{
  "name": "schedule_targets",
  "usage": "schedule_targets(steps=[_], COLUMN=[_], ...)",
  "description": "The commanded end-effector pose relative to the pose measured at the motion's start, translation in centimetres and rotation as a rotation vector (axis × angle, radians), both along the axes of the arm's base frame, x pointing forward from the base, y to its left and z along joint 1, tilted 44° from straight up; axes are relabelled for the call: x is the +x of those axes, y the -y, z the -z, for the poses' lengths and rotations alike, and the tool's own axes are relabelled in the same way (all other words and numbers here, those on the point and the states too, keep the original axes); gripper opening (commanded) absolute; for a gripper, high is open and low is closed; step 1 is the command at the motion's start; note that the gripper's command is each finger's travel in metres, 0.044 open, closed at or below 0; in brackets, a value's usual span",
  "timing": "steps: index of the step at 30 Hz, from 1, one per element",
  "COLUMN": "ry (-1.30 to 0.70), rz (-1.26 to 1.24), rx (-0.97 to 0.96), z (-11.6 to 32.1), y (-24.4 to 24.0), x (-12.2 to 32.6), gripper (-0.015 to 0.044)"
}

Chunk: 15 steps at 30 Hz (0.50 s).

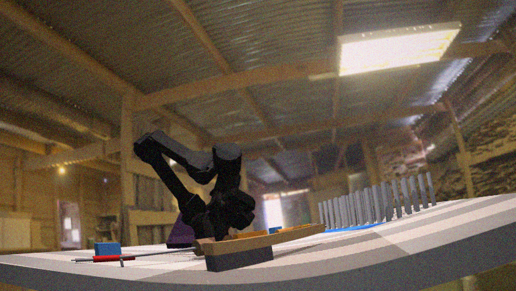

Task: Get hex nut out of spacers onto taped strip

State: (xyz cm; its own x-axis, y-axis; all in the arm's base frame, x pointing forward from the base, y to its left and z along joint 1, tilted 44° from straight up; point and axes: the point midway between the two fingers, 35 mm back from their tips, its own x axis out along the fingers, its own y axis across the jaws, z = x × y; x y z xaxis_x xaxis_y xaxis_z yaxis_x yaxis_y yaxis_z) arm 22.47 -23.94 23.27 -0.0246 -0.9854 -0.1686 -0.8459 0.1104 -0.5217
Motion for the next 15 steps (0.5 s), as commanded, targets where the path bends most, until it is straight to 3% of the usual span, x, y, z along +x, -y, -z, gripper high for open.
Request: schedule_targets(steps=[1,15], ry=[-0.006,-0.009], rz=[-0.006,-0.008], rx=[0.0,-0.014], z=[0.15,0.21], y=[0.08,0.42], x=[-0.06,-0.31], gripper=[0.0,0.0])
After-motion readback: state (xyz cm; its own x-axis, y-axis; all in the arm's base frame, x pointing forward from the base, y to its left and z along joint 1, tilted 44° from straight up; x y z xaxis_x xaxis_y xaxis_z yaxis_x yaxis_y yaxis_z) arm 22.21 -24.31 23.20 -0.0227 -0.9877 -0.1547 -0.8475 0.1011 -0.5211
